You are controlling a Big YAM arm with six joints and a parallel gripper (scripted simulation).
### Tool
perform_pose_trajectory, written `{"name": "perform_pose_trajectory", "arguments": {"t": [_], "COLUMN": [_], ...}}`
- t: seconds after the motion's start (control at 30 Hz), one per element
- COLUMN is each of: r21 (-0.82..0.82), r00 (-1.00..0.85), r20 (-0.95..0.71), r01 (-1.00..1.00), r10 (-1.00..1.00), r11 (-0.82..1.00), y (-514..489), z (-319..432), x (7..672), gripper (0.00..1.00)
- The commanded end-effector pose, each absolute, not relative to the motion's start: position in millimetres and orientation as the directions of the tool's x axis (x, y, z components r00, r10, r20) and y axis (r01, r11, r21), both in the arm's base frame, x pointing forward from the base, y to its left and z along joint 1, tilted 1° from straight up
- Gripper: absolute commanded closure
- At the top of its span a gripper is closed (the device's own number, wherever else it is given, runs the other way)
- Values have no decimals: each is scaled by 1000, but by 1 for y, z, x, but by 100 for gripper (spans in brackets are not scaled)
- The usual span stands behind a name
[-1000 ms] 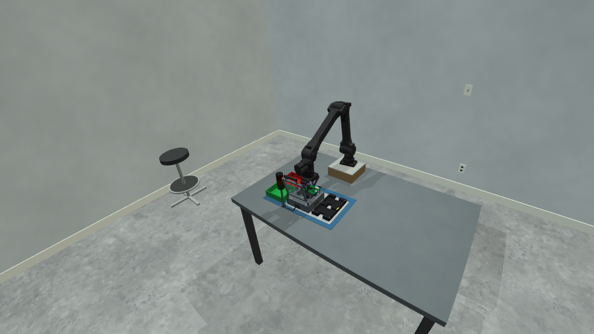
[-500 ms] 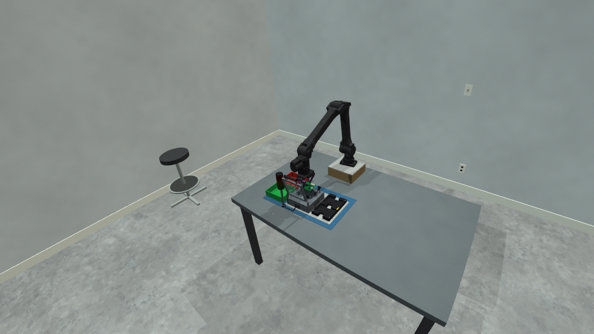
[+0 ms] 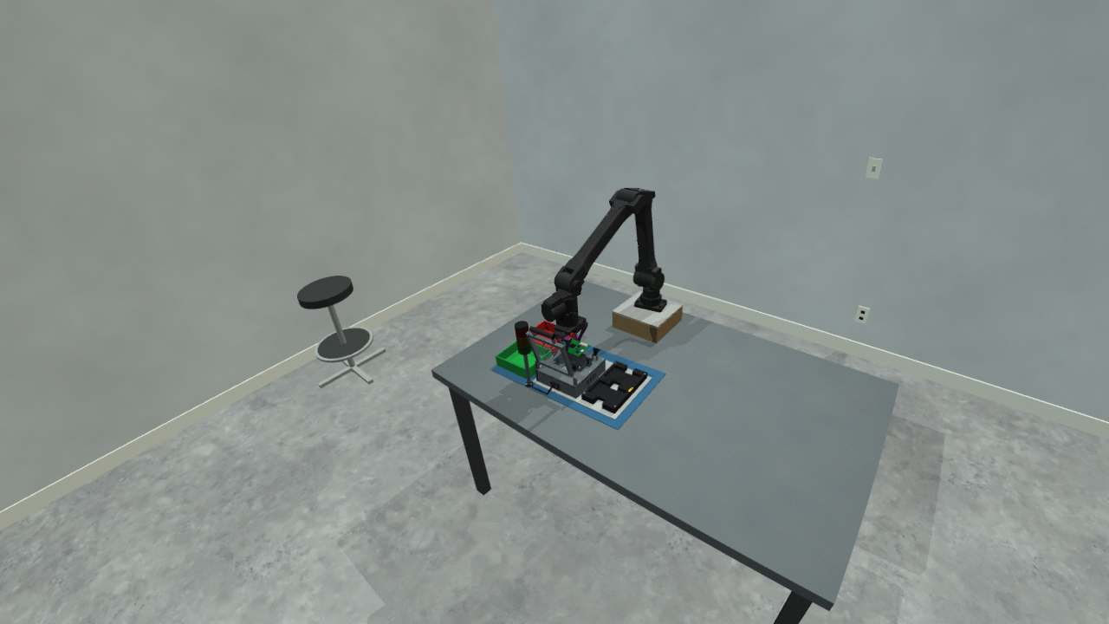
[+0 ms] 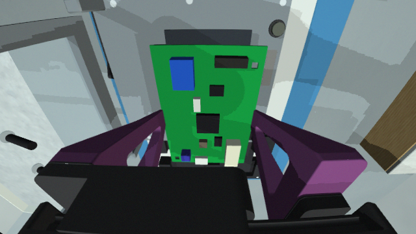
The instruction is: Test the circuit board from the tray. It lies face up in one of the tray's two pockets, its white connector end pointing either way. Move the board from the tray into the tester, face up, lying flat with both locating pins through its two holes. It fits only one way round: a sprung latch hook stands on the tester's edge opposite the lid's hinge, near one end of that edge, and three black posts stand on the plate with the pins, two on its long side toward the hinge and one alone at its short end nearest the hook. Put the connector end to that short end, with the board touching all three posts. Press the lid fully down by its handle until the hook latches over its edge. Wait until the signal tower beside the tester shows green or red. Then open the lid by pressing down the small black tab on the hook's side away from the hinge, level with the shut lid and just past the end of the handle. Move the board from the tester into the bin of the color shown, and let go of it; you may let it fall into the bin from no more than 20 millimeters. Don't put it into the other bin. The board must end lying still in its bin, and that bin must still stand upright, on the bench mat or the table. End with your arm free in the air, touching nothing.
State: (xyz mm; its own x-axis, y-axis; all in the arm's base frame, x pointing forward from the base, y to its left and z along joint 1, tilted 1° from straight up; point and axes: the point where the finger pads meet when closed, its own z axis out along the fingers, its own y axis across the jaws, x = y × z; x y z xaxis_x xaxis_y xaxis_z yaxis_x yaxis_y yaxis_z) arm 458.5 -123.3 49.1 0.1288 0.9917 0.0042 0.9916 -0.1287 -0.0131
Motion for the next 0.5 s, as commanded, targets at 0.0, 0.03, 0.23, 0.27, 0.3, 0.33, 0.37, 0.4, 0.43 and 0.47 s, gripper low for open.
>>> {"name": "perform_pose_trajectory", "arguments": {"t": [0.0, 0.03, 0.23, 0.27, 0.3, 0.33, 0.37, 0.4, 0.43, 0.47], "r21": [13, 13, 13, 13, 13, 13, 13, 13, 13, 13], "r00": [126, 126, 126, 126, 125, 124, 124, 123, 122, 122], "r20": [-1, -1, -1, -1, -1, -1, -1, -1, -1, -1], "r01": [992, 992, 992, 992, 992, 992, 992, 992, 992, 993], "r10": [992, 992, 992, 992, 992, 992, 992, 992, 993, 993], "r11": [-126, -126, -126, -126, -125, -124, -124, -123, -122, -122], "y": [-128, -128, -128, -128, -128, -128, -128, -128, -128, -128], "z": [66, 66, 66, 66, 66, 66, 66, 66, 66, 66], "x": [457, 457, 457, 457, 457, 457, 457, 457, 457, 457], "gripper": [28, 28, 28, 28, 28, 28, 28, 28, 28, 28]}}
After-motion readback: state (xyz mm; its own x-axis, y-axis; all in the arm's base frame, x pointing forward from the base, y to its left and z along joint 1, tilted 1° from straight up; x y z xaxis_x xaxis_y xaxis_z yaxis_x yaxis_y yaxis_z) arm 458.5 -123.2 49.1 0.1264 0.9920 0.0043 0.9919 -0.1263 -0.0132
